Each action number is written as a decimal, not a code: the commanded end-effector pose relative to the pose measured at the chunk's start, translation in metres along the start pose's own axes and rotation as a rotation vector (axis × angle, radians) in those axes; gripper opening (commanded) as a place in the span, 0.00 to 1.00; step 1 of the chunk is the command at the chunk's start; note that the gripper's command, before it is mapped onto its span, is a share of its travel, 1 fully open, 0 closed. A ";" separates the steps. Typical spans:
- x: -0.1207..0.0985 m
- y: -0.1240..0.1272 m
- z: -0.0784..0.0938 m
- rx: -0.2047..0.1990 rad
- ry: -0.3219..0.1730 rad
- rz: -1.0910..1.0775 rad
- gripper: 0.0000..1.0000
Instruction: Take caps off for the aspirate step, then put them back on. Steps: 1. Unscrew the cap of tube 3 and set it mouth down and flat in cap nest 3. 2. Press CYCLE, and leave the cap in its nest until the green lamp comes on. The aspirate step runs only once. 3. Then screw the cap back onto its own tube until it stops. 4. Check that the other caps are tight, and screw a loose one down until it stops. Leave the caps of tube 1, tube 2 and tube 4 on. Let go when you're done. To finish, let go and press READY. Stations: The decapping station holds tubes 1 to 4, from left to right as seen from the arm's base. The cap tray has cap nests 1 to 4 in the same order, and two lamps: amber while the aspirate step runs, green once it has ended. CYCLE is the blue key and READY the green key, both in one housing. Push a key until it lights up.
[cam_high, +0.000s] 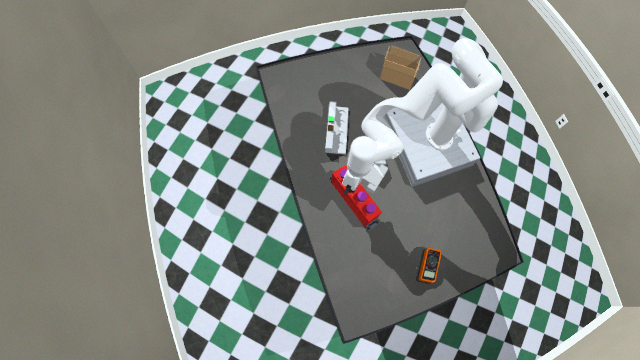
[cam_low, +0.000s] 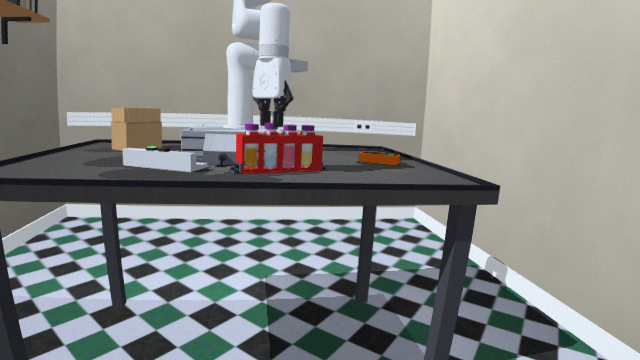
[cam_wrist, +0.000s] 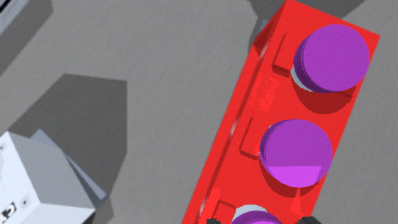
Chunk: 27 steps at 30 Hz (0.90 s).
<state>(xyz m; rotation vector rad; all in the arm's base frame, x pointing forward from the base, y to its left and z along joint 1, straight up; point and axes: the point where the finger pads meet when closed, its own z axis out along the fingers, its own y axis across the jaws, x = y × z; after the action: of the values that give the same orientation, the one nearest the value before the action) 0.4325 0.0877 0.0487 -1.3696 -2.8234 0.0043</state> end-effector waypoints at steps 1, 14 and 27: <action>-0.001 0.002 0.000 -0.002 -0.009 0.002 0.46; -0.001 0.002 0.003 -0.002 -0.009 0.002 0.00; -0.001 0.002 0.003 -0.002 -0.008 0.102 0.00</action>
<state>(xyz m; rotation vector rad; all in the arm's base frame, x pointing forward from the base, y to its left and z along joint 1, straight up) 0.4324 0.0877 0.0447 -1.3952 -2.8107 0.0045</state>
